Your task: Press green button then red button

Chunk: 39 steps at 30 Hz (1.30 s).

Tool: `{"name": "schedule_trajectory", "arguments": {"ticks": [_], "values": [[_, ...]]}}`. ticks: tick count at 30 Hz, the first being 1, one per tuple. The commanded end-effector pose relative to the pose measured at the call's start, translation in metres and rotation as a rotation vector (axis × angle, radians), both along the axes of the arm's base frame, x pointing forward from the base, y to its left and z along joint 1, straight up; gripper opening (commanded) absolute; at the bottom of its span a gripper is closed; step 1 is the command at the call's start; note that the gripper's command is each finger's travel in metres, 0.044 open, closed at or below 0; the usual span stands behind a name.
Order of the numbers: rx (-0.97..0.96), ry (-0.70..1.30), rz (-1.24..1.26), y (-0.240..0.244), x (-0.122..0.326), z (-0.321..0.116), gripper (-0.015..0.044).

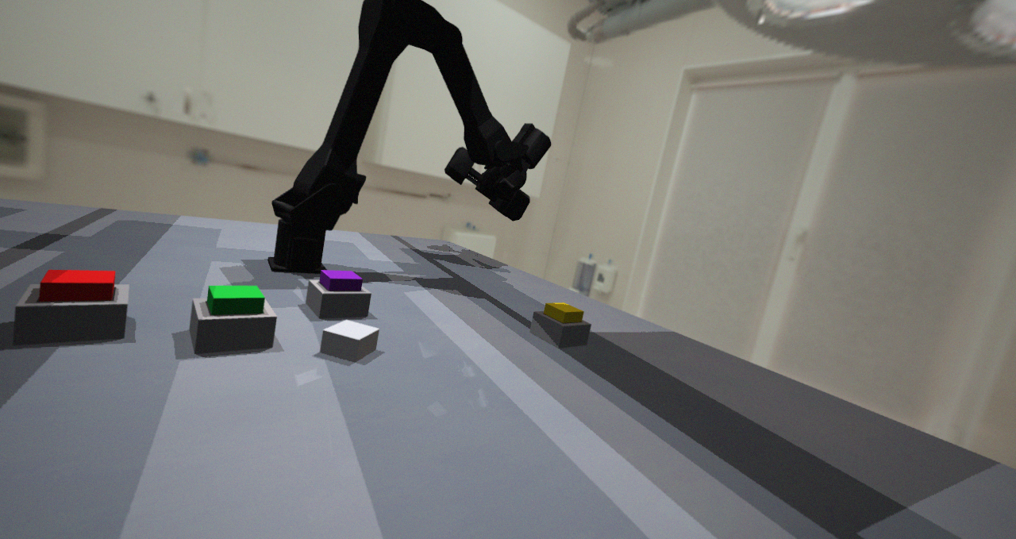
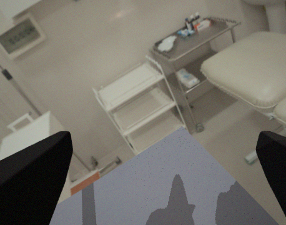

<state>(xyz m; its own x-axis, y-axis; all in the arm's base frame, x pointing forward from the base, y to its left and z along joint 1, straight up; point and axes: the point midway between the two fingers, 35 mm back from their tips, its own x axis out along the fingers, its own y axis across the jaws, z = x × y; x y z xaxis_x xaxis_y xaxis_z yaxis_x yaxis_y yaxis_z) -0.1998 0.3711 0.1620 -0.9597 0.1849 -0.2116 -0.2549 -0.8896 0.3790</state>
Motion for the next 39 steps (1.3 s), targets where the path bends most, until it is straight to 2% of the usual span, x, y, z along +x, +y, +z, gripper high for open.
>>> {"name": "schedule_trajectory", "arguments": {"ticks": [1,4,9,14,19,24,30,35,39], "values": [[-0.001,-0.002,-0.006,0.001,0.002,0.0,0.04],[-0.018,-0.025,-0.104,0.016,0.027,0.001,0.04],[-0.074,-0.091,-0.371,0.045,0.105,0.002,0.04],[-0.17,-0.175,-0.665,0.052,0.206,-0.005,0.04],[-0.289,-0.252,-0.938,0.031,0.303,-0.012,0.04],[-0.437,-0.32,-1.197,-0.018,0.39,-0.017,0.04],[-0.658,-0.384,-1.479,-0.108,0.47,-0.022,0.04],[-0.882,-0.412,-1.682,-0.2,0.506,-0.022,0.04],[-1.089,-0.411,-1.816,-0.279,0.513,-0.019,0.04]]}}
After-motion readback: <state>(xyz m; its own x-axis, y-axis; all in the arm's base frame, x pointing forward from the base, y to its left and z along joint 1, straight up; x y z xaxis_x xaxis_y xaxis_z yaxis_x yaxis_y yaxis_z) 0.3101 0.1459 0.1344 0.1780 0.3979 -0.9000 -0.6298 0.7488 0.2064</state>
